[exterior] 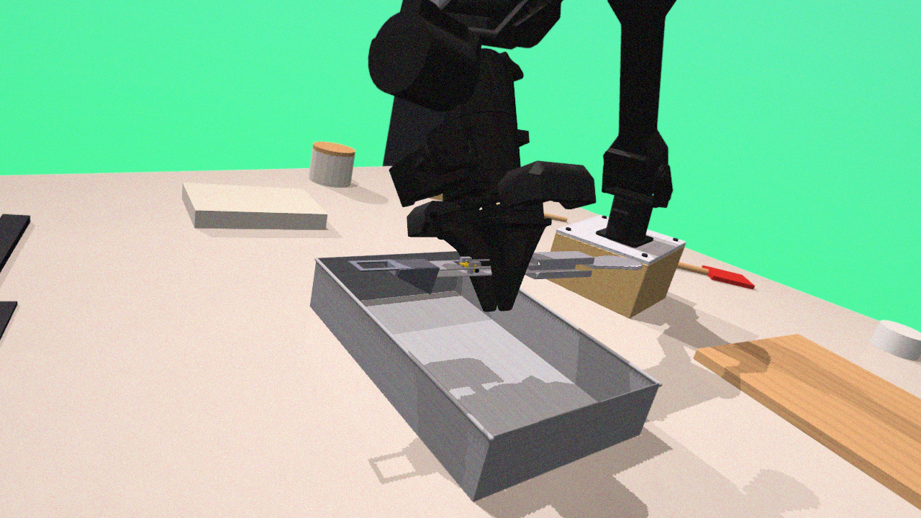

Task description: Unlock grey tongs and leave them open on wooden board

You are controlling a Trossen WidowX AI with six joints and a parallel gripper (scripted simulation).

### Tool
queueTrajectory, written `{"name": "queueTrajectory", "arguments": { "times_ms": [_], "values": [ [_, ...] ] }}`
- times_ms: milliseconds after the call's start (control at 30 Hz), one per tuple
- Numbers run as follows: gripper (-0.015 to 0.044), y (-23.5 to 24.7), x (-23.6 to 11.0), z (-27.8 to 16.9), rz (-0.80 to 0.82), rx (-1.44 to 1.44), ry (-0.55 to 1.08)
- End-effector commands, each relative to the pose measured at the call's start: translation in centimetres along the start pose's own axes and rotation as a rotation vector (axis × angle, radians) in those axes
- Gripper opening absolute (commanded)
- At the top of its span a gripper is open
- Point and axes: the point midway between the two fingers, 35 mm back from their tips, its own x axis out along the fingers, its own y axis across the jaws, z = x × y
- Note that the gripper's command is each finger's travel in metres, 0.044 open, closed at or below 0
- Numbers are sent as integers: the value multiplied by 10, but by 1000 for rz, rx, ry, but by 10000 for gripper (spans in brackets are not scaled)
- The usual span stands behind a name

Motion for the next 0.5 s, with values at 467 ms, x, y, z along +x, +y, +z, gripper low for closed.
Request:
{"name": "queueTrajectory", "arguments": {
  "times_ms": [467],
  "values": [
    [-150, -8, 0, 3, -321, 18, 8]
  ]
}}
